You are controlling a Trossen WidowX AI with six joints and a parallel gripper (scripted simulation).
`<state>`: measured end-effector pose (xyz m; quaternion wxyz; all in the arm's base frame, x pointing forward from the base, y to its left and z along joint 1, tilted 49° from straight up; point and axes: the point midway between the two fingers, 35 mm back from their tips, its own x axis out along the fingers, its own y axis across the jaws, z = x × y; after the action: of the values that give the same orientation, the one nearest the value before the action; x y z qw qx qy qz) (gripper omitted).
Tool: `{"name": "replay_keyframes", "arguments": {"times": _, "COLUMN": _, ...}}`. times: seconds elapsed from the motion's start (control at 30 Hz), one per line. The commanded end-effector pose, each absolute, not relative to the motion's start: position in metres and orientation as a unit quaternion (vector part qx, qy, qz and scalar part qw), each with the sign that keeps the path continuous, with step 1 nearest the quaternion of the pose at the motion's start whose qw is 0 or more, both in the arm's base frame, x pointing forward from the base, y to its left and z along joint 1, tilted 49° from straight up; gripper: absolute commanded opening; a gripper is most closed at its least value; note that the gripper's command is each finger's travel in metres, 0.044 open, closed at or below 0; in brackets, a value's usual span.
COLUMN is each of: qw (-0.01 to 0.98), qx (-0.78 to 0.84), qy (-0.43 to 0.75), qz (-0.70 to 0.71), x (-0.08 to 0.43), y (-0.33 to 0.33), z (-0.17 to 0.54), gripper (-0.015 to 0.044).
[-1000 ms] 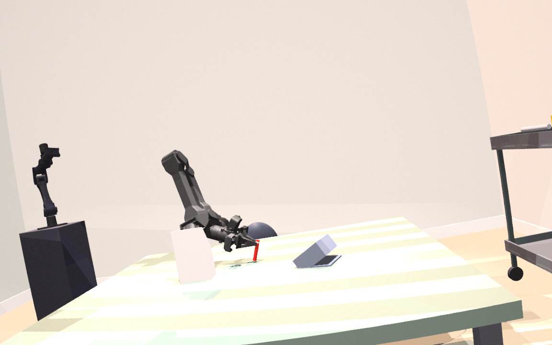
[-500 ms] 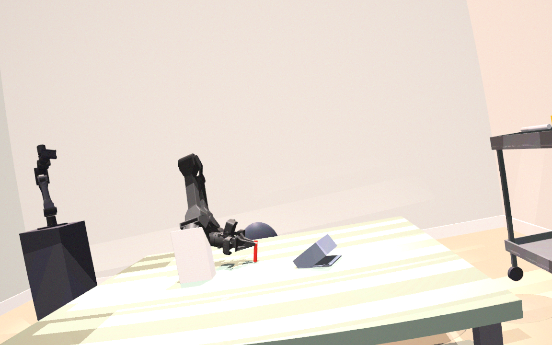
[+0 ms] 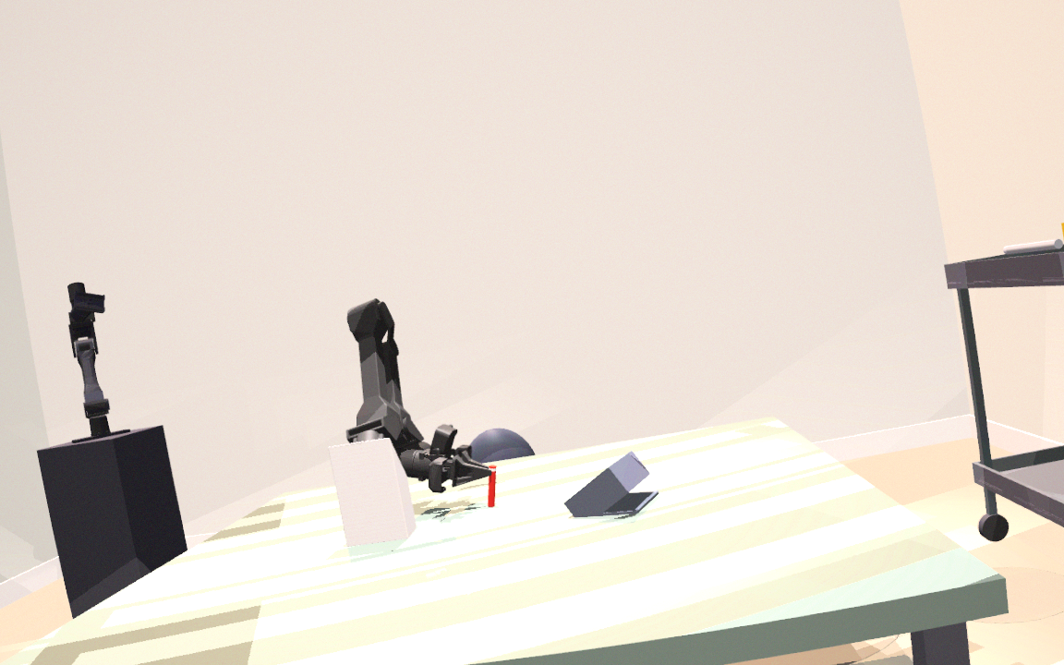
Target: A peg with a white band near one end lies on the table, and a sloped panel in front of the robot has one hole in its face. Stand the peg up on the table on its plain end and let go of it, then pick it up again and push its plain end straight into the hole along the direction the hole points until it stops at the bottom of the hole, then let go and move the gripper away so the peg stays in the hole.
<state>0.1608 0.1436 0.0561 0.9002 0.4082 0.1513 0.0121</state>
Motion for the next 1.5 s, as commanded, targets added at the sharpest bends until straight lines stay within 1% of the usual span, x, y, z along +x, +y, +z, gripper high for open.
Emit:
{"name": "replay_keyframes", "arguments": {"times": 0.0, "qw": 0.900, "qx": 0.409, "qy": 0.152, "qz": 0.012, "x": 0.1606, "y": 0.1442, "z": 0.0557, "gripper": 0.0049}}
{"name": "replay_keyframes", "arguments": {"times": 1.47, "qw": 0.907, "qx": 0.401, "qy": 0.125, "qz": -0.011, "x": 0.1522, "y": 0.1397, "z": 0.0462, "gripper": 0.0049}}
